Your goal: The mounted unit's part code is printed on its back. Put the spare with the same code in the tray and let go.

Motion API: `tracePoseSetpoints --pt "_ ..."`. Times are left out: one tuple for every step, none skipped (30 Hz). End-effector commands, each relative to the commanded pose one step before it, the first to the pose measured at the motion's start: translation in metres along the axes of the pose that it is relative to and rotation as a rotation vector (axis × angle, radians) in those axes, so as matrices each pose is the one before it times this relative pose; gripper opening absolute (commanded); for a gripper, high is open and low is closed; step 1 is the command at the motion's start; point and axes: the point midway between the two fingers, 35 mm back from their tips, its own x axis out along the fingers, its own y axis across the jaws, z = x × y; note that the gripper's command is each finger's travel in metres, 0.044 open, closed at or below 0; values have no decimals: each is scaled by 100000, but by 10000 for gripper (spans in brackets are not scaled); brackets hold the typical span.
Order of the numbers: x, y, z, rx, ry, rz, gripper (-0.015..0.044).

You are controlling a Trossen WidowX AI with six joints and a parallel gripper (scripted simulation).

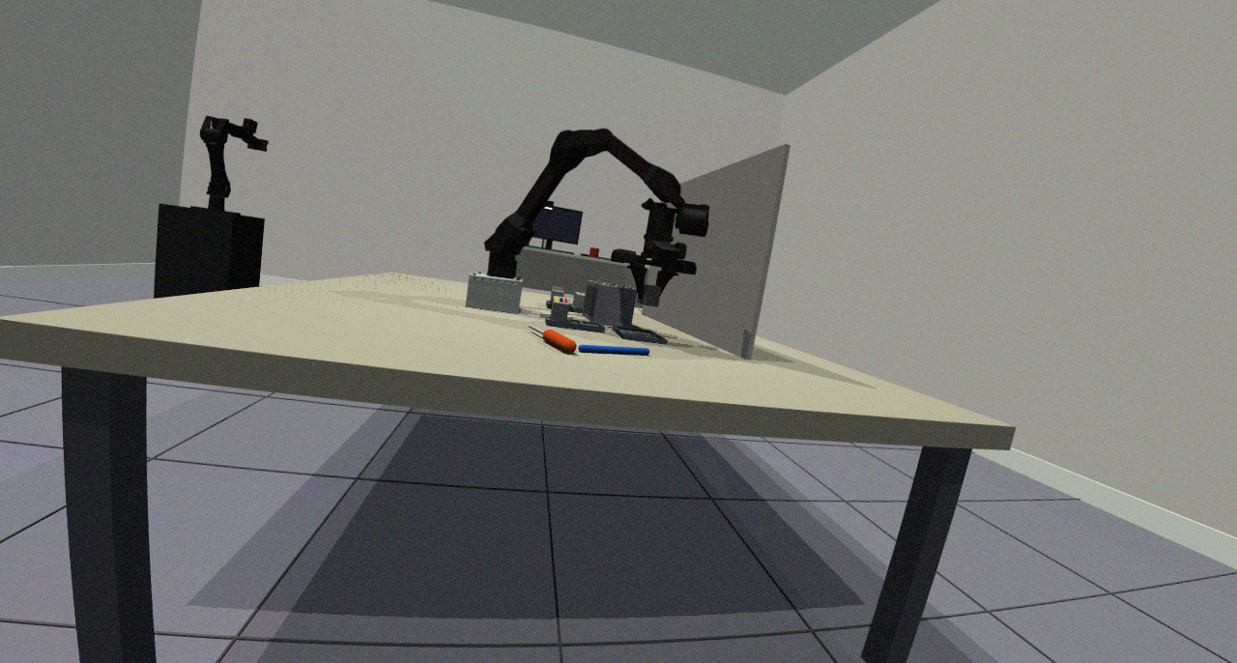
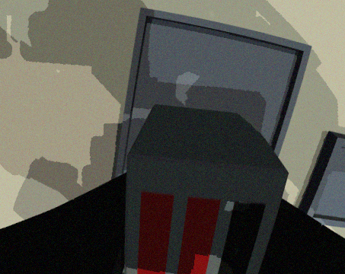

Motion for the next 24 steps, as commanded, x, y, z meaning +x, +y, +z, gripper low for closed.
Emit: tracePoseSetpoints --pt "512 -71 -101 353 483 -205 0" --pt "96 -4 -3 0 0 -1 0" --pt "96 -5 -3 0 0 -1 0" --pt "96 -5 -3 0 0 -1 0" --pt "96 -5 -4 0 0 -1 0" --pt "96 -5 -4 0 0 -1 0" --pt "96 -6 -4 0 0 -1 0" --pt "96 -6 -4 0 0 -1 0" --pt "96 -6 -4 0 0 -1 0" --pt "96 -6 -4 0 0 -1 0" --pt "96 -7 -5 0 0 -1 0" --pt "96 -7 -5 0 0 -1 0" --pt "96 -7 -5 0 0 -1 0" --pt "96 -7 -5 0 0 -1 0" --pt "95 -8 -5 0 0 -1 0" --pt "95 -8 -5 0 0 -1 0" --pt "95 -8 -6 0 0 -1 0" --pt "95 -8 -6 0 0 -1 0" --pt "95 -9 -6 0 1 -1 0" --pt "95 -9 -6 0 1 -1 0" --pt "95 -9 -6 0 1 -1 0" --pt "95 -9 -6 0 1 -1 0" --pt "95 -10 -7 0 1 -1 0" --pt "95 -10 -7 0 1 -1 0"
